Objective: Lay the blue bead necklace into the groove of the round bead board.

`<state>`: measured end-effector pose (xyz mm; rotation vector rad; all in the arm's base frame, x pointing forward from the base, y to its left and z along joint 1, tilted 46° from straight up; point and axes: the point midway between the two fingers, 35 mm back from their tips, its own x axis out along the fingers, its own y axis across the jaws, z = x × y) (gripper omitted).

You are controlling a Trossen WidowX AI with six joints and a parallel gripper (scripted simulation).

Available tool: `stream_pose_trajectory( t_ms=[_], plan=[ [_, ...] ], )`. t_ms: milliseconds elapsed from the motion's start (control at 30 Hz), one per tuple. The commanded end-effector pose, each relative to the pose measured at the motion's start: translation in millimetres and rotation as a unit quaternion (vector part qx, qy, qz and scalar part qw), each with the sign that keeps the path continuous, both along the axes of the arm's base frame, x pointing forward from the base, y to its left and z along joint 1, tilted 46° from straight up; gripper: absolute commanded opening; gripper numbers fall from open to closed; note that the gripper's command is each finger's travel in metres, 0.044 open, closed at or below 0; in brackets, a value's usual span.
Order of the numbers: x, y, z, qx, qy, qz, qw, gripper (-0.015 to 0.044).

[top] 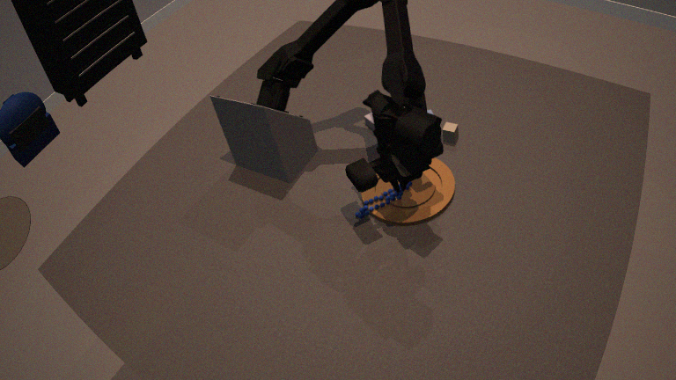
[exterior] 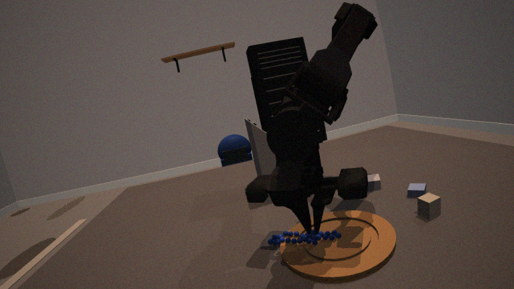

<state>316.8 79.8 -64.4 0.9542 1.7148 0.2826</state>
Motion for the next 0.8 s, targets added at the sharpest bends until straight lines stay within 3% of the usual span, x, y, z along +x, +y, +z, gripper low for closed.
stream_pose_trajectory(
  t_ms=[0, 467, 767],
  plan=[
    [0, 4, -3, 0.002, 0.000, -0.001, 1.000, 0.0000],
    [-1, 17, -14, 0.002, 0.000, -0.001, 1.000, 0.0000],
    [0, 13, -13, 0.000, -0.001, -0.002, 1.000, 0.0236]
  ],
)
